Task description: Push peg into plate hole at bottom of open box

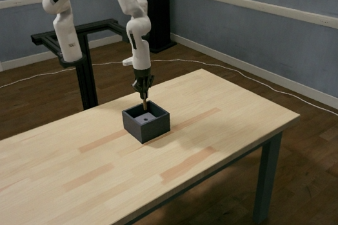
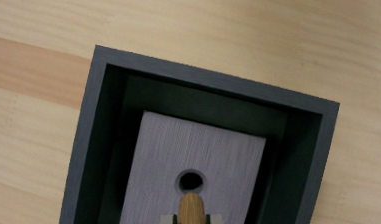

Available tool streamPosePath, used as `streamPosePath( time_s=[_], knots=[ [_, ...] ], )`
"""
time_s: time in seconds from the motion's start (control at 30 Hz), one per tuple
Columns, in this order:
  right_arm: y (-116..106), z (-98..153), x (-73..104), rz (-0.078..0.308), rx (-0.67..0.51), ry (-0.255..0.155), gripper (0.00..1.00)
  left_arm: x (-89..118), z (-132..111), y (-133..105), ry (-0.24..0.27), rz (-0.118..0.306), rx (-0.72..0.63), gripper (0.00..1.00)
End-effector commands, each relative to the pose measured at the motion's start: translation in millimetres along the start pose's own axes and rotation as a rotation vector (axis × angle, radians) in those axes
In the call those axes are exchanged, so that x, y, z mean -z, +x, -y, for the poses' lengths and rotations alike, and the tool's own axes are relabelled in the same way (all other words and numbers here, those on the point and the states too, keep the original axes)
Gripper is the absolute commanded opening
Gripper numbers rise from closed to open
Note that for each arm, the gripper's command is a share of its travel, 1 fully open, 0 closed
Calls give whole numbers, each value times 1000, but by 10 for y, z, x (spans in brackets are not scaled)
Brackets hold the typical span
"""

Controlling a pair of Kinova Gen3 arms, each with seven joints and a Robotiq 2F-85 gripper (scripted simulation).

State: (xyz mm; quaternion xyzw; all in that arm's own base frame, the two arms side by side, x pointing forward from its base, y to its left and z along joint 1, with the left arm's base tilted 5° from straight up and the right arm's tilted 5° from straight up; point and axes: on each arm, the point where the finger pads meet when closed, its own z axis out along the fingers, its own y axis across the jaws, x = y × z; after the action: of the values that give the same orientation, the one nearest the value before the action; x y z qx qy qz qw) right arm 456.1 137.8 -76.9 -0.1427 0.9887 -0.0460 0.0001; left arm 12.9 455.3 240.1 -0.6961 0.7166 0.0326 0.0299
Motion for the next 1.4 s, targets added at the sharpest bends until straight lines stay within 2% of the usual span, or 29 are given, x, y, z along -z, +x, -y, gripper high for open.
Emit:
streamPosePath(
  time_s=[0.0,0.33,0.73,1.37],
  knots=[
    [-8,-1,-32,2,0,0,99,9,0,-4,0,2,0,1000],
    [-8,-1,-267,2,0,0,99,9,0,-4,0,2,0,1000],
    [-8,-1,-463,2,0,0,99,9,0,-4,0,2,0,1000],
    [-8,-1,-497,2,0,0,99,9,0,-4,0,2,0,1000]
  ],
)
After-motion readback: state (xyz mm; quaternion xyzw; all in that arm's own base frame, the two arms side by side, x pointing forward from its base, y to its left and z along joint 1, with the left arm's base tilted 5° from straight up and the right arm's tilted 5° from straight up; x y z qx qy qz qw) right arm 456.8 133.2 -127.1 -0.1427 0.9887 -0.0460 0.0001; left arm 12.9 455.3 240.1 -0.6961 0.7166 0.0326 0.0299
